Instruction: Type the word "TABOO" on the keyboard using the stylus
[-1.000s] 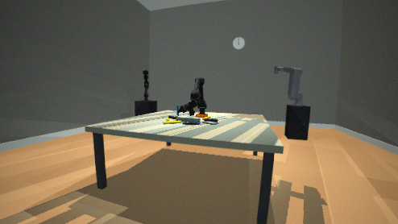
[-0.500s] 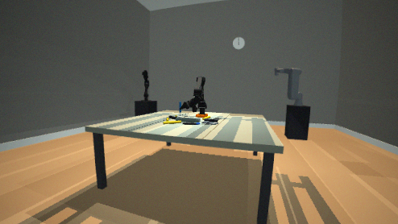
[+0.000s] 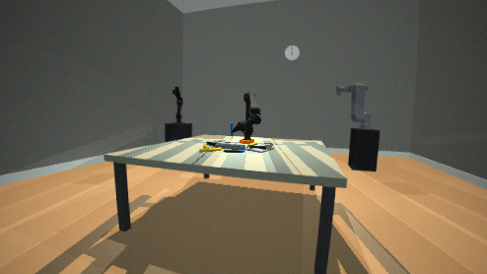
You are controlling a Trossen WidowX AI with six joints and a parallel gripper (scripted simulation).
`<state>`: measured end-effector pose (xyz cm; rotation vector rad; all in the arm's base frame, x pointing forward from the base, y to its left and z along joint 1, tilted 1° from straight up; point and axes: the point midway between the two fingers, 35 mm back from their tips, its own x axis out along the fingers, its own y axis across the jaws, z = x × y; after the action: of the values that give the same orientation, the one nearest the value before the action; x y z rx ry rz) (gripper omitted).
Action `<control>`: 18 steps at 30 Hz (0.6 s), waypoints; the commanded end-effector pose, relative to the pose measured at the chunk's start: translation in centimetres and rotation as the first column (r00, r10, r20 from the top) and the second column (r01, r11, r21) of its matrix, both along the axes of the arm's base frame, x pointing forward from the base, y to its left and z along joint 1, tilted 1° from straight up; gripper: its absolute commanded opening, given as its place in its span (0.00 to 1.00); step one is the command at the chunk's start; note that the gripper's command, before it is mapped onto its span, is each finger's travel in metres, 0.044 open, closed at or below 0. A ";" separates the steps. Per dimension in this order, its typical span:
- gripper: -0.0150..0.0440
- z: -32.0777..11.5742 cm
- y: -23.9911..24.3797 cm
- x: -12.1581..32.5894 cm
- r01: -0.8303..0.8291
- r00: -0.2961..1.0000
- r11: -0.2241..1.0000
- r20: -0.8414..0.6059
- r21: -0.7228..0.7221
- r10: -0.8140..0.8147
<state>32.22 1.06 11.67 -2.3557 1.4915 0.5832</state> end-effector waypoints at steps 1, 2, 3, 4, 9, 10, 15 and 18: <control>0.25 0.1 1.3 -1.2 -0.067 0.998 0.998 -0.007 -0.007 0.067; 0.25 0.1 1.7 -1.5 -0.085 0.996 0.996 -0.008 -0.007 0.085; 0.25 0.1 2.1 -1.8 -0.103 0.995 0.995 -0.008 -0.007 0.103; 0.25 0.1 2.5 -2.1 -0.121 0.993 0.993 -0.009 -0.008 0.121; 0.25 0.2 3.7 -3.1 -0.183 0.983 0.983 -0.011 -0.009 0.183; 0.25 0.2 3.7 -3.1 -0.183 0.983 0.983 -0.011 -0.009 0.183; 0.25 0.2 3.7 -3.1 -0.183 0.983 0.983 -0.011 -0.009 0.183; 0.25 0.2 3.7 -3.1 -0.183 0.983 0.983 -0.011 -0.009 0.183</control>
<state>29.19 4.81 11.87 -2.5101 1.2916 0.6298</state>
